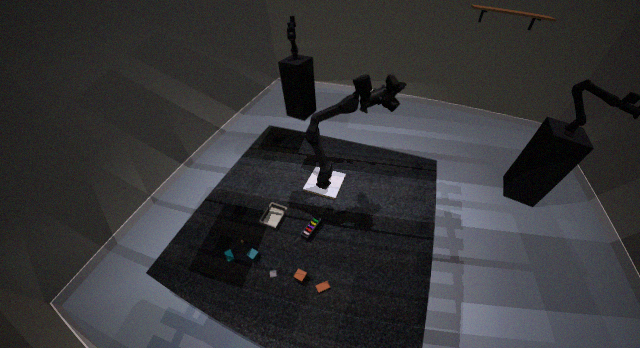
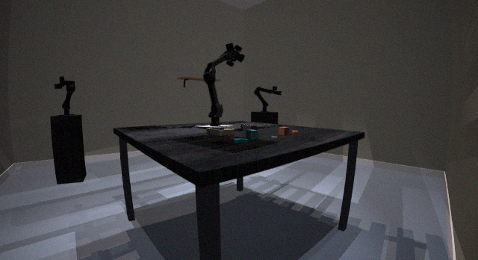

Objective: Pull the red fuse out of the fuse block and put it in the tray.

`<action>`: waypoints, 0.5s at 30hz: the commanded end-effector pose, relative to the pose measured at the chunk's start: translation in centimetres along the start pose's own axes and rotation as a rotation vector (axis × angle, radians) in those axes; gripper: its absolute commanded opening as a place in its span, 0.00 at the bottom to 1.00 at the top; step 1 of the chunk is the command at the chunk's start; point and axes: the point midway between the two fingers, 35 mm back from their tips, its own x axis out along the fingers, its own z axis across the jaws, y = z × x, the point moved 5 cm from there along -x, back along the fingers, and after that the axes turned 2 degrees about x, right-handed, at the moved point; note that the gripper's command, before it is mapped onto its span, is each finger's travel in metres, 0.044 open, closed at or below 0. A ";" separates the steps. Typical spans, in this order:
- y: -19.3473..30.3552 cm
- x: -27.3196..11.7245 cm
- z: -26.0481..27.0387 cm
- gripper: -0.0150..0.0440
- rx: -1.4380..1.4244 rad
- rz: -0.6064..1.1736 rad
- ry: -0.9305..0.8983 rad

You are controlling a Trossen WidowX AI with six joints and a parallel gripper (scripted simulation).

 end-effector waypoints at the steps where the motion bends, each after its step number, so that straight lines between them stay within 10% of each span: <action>1: -6.0 -0.2 0.0 0.38 0.011 -0.206 0.000; 15: -25.0 -9.9 0.4 0.38 0.124 -0.905 -0.006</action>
